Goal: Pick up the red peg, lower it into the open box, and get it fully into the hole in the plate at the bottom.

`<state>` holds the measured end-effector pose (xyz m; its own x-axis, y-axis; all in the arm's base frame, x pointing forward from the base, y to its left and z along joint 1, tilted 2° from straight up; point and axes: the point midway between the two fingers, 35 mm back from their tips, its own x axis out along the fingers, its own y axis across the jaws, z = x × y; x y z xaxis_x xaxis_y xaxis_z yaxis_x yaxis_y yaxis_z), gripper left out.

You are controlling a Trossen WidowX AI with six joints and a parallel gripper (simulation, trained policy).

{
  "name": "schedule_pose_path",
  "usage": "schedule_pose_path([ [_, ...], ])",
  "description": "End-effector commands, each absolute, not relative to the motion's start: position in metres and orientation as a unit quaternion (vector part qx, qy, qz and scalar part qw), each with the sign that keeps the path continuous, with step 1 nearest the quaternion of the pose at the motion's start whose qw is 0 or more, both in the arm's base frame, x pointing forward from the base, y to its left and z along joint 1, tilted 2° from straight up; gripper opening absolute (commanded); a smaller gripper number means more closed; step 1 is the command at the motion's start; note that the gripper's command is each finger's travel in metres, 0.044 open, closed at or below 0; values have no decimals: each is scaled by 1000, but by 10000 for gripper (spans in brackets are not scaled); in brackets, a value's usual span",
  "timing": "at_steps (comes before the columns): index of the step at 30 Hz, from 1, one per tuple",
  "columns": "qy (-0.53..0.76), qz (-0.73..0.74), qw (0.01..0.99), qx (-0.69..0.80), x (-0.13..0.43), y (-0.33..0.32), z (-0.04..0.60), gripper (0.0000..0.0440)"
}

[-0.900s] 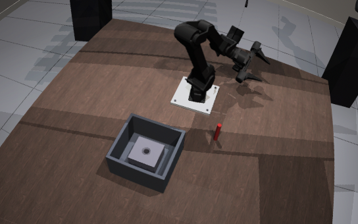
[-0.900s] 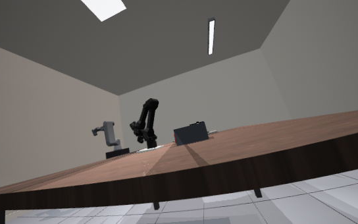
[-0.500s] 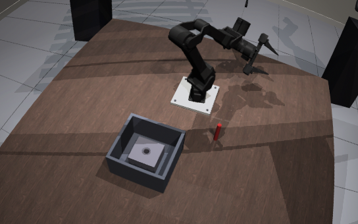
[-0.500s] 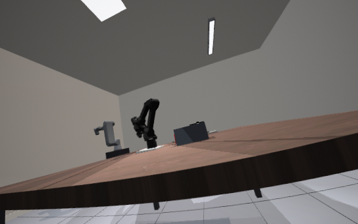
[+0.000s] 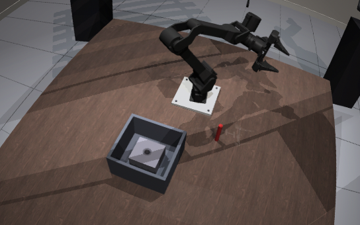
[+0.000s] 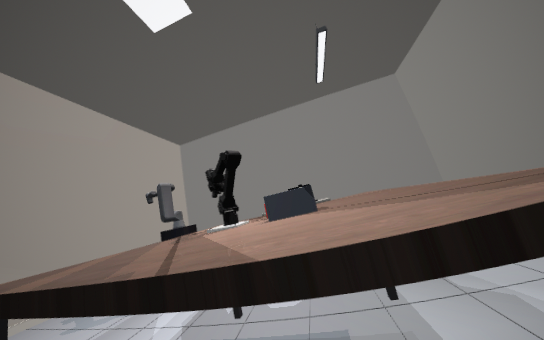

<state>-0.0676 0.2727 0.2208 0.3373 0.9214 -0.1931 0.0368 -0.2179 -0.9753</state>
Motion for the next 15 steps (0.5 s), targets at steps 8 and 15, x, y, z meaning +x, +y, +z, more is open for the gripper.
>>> schedule_pose_path([
  [8, -229, 474, 599, -604, -17, 275, 210, 440],
  [15, -124, 477, 658, -570, 17, 269, 199, 440],
])
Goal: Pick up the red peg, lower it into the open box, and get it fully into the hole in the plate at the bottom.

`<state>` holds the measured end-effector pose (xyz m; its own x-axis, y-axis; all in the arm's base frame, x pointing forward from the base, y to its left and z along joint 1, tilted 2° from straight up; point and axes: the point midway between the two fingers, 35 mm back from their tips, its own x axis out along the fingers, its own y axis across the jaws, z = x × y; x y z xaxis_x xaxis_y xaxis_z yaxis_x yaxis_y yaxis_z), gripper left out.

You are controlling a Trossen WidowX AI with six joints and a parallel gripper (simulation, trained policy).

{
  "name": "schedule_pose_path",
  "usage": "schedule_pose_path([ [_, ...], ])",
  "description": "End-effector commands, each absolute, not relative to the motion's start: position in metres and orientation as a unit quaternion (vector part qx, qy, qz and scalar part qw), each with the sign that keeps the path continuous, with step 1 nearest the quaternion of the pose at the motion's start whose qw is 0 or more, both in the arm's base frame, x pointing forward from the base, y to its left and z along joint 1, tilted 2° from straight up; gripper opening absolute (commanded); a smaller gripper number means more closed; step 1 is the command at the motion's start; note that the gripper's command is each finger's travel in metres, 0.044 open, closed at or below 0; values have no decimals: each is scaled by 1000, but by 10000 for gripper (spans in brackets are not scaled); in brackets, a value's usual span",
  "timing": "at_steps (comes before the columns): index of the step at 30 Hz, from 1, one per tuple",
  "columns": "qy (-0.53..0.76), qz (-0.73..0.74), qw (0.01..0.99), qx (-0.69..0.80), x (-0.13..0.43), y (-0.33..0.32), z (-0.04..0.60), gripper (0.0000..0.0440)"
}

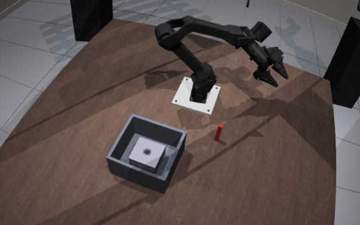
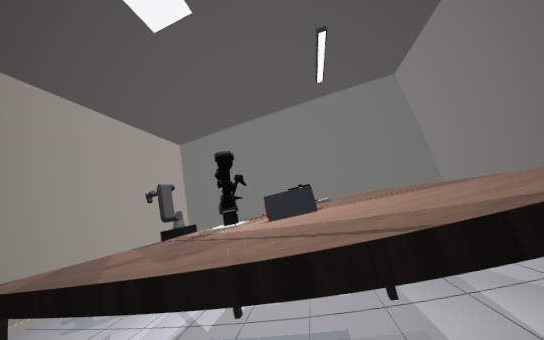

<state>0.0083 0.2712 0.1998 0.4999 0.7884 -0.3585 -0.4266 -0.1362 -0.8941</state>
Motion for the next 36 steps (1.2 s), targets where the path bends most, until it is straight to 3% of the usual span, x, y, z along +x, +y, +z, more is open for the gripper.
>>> schedule_pose_path([
  [1, -110, 476, 666, -564, 22, 268, 197, 440],
  [36, 348, 268, 855, -277, 127, 188, 159, 440],
])
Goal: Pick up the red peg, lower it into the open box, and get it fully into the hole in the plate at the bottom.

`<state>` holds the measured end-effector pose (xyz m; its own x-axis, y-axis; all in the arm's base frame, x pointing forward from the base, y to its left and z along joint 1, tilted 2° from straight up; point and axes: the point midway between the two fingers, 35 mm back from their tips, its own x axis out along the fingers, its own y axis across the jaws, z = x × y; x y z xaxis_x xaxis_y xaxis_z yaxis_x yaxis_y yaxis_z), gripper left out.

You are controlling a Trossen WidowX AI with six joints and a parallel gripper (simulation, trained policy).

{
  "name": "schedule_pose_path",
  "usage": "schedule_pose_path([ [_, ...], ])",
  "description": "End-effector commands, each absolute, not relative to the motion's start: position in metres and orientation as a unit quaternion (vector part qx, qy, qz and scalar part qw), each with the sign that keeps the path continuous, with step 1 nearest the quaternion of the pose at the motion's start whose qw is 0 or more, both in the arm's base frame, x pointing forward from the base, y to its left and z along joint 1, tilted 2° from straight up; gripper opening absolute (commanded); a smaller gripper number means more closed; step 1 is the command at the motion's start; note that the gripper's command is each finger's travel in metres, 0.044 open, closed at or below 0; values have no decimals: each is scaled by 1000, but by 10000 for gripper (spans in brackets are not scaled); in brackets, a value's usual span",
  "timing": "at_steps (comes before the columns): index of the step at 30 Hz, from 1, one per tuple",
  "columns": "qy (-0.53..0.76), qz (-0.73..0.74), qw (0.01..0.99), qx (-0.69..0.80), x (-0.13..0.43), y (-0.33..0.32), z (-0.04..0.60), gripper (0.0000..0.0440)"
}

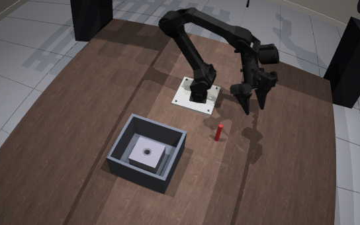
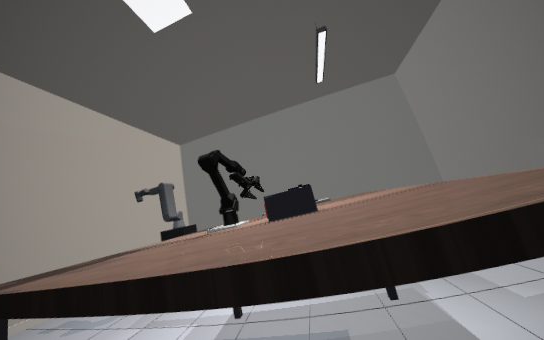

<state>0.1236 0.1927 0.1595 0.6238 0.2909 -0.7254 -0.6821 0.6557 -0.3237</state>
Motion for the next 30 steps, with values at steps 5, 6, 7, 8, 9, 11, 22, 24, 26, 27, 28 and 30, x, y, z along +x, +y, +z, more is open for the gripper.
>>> schedule_pose_path([
  [5, 397, 216, 863, -225, 134, 176, 155, 440],
  [6, 406, 206, 864, -215, 136, 173, 154, 440],
  [7, 415, 195, 865, -204, 137, 171, 153, 440],
  [8, 424, 184, 865, -193, 138, 168, 152, 440],
  [9, 433, 173, 866, -183, 139, 166, 151, 440],
  [11, 450, 150, 866, -161, 141, 161, 149, 440],
  [22, 527, 20, 849, -41, 150, 136, 138, 440],
  [24, 538, -4, 843, -19, 151, 132, 135, 440],
  [26, 549, -28, 836, 3, 152, 129, 133, 440],
  [27, 553, -41, 832, 14, 153, 127, 131, 440],
  [28, 558, -53, 828, 25, 154, 125, 130, 439],
  [30, 566, -77, 819, 48, 155, 122, 127, 438],
])
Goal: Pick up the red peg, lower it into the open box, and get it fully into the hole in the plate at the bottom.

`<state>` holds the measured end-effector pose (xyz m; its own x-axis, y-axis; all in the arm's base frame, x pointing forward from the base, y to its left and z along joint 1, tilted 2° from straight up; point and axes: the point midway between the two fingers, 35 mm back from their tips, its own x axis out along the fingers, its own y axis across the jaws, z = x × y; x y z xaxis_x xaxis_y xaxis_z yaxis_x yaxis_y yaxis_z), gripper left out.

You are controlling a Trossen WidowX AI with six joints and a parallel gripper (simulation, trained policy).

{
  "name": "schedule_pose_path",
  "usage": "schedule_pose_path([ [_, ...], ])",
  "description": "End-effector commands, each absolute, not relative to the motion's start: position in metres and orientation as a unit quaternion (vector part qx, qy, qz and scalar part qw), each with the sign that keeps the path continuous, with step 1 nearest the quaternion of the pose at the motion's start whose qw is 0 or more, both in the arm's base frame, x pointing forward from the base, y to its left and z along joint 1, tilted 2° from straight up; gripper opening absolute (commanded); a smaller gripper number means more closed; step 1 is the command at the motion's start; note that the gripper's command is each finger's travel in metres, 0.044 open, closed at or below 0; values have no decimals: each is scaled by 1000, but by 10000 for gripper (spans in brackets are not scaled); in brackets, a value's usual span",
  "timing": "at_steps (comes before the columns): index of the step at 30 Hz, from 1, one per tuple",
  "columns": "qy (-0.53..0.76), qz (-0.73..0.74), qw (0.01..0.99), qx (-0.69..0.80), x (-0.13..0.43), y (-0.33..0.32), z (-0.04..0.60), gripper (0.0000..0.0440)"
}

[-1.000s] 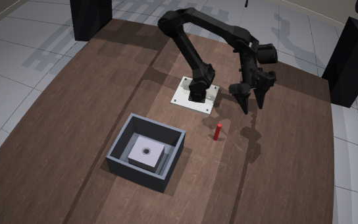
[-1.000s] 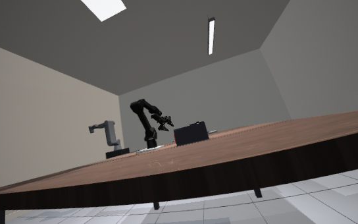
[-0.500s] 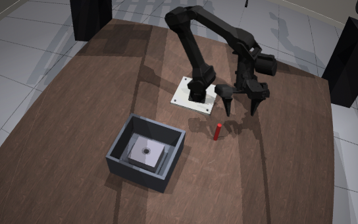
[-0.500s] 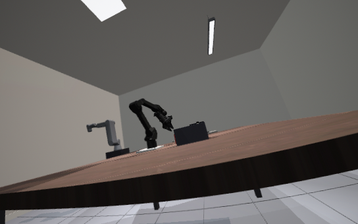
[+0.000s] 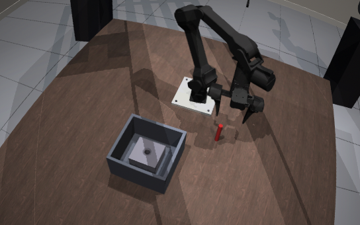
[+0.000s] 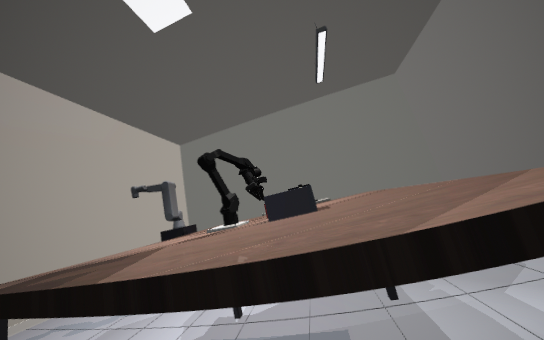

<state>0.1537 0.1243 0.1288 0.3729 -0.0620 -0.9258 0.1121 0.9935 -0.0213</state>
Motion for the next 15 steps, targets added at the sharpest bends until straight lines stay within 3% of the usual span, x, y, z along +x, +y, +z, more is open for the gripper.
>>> schedule_pose_path([
  [1, 570, -89, 815, 59, 155, 120, 125, 437],
  [15, 596, -225, 748, 186, 168, 105, 101, 421],
])
